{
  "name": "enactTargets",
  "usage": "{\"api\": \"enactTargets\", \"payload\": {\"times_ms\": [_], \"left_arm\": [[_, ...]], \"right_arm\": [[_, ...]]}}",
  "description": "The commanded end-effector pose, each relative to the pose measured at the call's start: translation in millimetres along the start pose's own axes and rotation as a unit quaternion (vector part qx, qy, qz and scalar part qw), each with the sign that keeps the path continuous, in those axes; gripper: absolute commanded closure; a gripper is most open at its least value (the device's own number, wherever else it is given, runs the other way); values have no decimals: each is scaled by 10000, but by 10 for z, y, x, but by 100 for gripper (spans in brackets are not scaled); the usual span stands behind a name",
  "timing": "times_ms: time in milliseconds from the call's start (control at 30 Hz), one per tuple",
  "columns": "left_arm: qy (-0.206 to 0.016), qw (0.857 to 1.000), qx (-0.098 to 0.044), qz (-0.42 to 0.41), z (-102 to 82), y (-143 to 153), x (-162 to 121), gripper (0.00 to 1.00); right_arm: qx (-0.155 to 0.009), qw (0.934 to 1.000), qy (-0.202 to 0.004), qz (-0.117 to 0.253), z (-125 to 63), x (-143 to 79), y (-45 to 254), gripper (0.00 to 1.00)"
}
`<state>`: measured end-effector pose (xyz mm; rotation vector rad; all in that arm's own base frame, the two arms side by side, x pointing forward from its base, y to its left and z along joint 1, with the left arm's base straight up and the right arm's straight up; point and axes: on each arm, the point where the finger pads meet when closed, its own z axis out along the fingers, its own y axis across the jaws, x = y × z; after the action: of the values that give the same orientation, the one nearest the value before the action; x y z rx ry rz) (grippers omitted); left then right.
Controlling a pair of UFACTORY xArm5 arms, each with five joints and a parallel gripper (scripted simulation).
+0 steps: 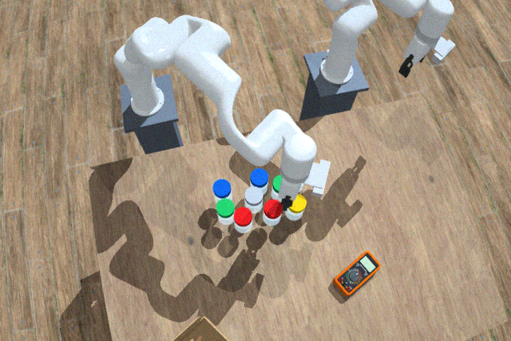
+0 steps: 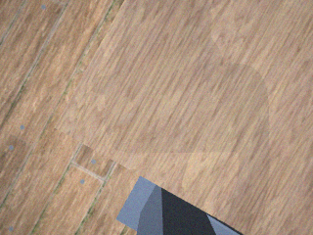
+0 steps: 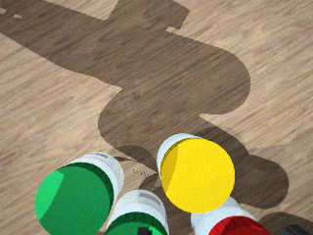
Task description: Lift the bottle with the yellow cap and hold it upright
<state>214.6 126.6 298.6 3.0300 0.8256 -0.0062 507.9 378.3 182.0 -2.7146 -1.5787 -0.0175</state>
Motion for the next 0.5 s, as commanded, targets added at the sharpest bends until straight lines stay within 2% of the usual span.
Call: {"api": "enactTargets", "payload": {"times_ms": [0, 167, 467], "left_arm": [[21, 10000, 0, 0, -14, 0, 8, 0], [21, 10000, 0, 0, -14, 0, 8, 0], [21, 10000, 0, 0, -14, 0, 8, 0]], "right_arm": [[14, 10000, -29, 3, 165, 363, 13, 24], [14, 10000, -29, 3, 165, 415, 19, 24], [14, 10000, -30, 3, 165, 358, 21, 24]]}}
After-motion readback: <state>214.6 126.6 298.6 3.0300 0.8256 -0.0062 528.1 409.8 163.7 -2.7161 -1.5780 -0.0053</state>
